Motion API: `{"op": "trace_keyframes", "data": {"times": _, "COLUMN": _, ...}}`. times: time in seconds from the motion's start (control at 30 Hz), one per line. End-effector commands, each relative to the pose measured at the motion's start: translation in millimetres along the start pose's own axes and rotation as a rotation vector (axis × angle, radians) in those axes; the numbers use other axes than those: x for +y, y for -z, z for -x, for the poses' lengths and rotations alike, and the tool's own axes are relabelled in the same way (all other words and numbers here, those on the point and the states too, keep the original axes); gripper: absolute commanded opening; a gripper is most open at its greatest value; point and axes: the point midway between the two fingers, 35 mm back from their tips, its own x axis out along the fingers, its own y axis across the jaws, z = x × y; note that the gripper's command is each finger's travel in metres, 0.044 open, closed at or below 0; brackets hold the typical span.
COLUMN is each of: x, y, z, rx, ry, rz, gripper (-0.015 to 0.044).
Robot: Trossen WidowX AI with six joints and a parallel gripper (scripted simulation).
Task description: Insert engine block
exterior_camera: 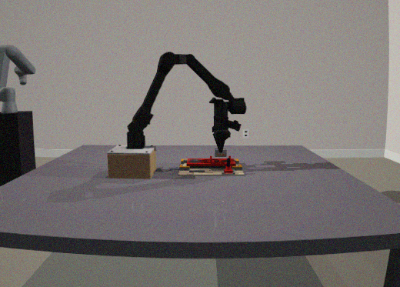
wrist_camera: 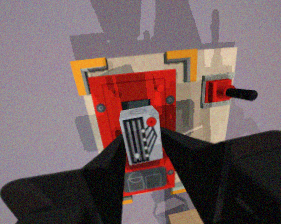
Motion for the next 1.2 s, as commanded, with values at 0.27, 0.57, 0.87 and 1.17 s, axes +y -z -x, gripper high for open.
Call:
{"op": "trace_keyframes", "data": {"times": 0.27, "x": -0.6, "y": -1.0, "z": -0.1, "rx": -0.002, "ry": 0.003, "rz": 0.037, "gripper": 0.0159}}
{"op": "trace_keyframes", "data": {"times": 0.57, "x": -0.6, "y": -1.0, "z": -0.2, "rx": -0.002, "ry": 0.003, "rz": -0.103, "gripper": 0.0159}}
{"op": "trace_keyframes", "data": {"times": 0.87, "x": -0.7, "y": -0.8, "z": -1.9, "rx": -0.002, "ry": 0.003, "rz": -0.095, "gripper": 0.0159}}
{"op": "trace_keyframes", "data": {"times": 1.17, "x": -0.7, "y": -0.8, "z": -3.5, "rx": -0.002, "ry": 0.003, "rz": 0.023, "gripper": 0.0159}}
